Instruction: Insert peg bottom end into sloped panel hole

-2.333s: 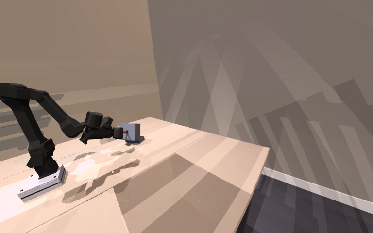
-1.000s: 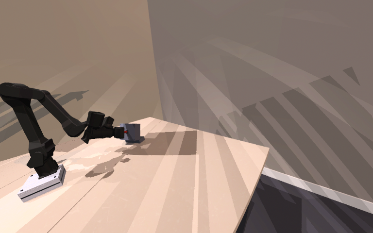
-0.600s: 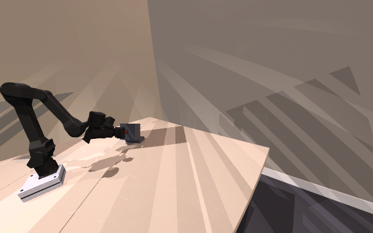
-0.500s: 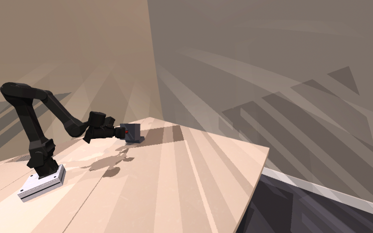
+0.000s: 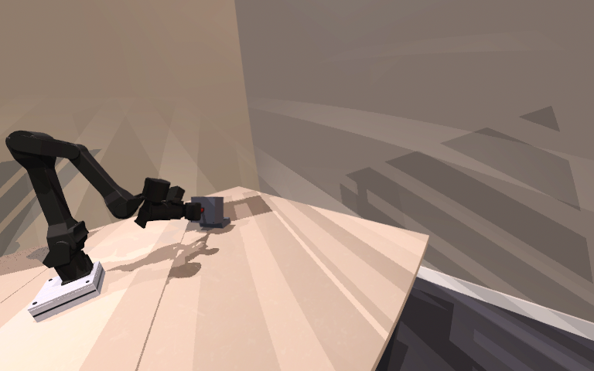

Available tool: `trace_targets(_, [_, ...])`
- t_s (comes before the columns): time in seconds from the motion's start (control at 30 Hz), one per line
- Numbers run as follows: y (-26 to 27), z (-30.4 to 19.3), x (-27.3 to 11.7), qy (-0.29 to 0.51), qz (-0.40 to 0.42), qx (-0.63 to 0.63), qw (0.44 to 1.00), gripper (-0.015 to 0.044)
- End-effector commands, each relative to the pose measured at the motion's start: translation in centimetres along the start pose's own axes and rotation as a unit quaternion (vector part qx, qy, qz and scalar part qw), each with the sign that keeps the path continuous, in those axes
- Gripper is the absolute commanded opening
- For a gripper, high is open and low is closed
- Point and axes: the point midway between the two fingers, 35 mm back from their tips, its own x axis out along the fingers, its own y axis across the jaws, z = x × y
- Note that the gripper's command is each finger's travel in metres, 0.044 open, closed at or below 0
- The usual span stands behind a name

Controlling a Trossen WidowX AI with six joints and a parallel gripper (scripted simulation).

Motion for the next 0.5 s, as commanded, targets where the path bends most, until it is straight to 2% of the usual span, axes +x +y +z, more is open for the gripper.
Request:
trace_targets(0.0, [-0.15, 0.12, 0.22, -0.001, -0.004, 0.0, 1.0, 0.0])
trace_targets(0.47, [-0.13, 0.13, 0.8, -0.001, -0.004, 0.0, 1.0, 0.0])
